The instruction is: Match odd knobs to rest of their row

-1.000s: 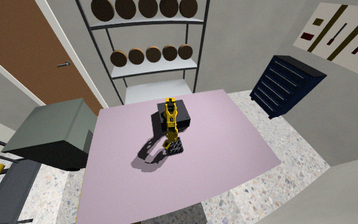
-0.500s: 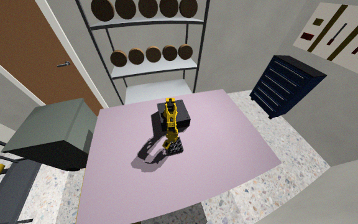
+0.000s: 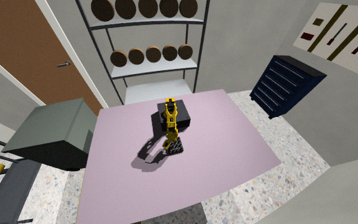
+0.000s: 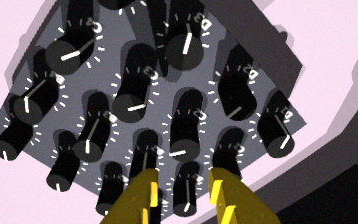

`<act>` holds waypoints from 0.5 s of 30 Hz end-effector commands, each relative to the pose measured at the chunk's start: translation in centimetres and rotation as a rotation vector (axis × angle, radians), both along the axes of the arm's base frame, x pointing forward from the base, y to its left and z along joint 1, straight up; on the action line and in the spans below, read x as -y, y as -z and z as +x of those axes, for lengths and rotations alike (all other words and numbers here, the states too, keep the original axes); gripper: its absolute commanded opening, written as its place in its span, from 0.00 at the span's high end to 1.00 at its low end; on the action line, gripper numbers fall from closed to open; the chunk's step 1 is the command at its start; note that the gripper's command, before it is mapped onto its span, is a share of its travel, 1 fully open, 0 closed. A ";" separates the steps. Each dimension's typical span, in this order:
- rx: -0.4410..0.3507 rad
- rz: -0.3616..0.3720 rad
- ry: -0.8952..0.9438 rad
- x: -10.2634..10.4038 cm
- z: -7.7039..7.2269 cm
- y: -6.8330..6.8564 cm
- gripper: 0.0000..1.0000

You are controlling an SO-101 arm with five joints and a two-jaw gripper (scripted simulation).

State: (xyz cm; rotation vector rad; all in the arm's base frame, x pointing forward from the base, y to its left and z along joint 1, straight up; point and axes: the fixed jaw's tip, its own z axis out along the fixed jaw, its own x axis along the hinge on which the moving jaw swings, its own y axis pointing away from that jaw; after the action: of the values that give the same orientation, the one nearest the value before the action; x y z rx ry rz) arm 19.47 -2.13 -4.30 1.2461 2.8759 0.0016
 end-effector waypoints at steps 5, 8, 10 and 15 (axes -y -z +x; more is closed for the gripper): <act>-0.010 0.002 0.011 0.1 -0.2 0.4 0.90; -0.010 0.002 0.011 0.1 -0.2 0.4 0.90; -0.010 0.002 0.011 0.1 -0.2 0.5 0.90; -0.010 0.002 0.011 0.1 -0.3 0.5 0.90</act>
State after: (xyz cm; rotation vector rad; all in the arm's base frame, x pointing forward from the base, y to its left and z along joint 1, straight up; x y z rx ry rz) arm 19.59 -2.21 -4.38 1.2472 2.8671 0.0049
